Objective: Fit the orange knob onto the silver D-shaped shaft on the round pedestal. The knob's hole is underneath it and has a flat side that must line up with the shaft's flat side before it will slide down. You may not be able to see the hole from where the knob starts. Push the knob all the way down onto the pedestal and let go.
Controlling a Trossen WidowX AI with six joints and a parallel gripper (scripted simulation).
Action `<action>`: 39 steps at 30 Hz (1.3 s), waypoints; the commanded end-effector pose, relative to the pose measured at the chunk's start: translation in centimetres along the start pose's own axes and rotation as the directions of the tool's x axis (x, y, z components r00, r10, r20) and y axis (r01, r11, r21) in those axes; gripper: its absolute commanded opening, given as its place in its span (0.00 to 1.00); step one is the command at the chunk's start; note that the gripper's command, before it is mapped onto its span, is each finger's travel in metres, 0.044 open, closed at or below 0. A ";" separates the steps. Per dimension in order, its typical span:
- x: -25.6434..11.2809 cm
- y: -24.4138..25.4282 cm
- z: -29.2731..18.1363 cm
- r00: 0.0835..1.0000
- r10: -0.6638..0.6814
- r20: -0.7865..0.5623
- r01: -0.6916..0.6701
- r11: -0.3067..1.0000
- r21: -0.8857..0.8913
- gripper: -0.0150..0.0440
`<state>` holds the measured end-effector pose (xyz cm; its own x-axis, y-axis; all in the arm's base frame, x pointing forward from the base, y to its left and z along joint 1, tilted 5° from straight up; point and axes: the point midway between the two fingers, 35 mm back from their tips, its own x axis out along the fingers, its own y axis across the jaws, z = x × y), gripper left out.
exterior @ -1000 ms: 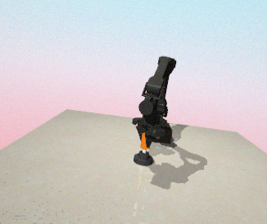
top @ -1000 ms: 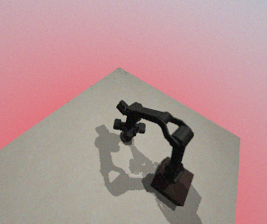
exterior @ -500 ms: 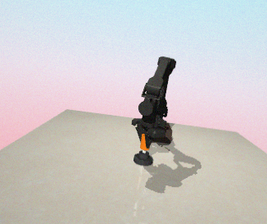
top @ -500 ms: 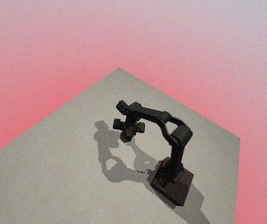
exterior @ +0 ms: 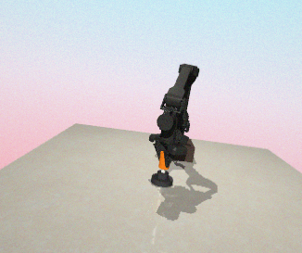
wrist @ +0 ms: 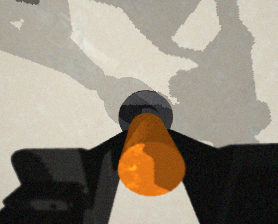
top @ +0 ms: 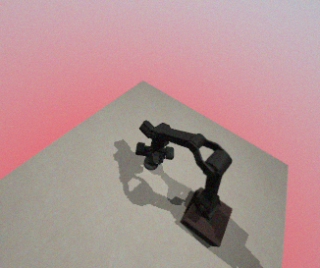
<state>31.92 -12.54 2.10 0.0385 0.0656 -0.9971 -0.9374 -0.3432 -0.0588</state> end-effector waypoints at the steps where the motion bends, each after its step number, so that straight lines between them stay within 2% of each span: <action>1: -0.2 0.2 0.2 1.000 0.005 0.001 -0.005 1.000 -0.004 0.25; 7: -0.5 0.3 0.3 1.000 0.005 0.001 -0.005 1.000 -0.030 0.25; 13: -0.6 0.3 0.3 1.000 0.005 0.001 -0.005 0.977 -0.212 0.25; 39: 0.0 -0.3 -0.3 1.000 0.004 0.000 -0.004 0.977 -0.212 0.25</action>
<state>32.22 -12.65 2.15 0.0343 0.0674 -0.9971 -0.8454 -0.5302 -0.0649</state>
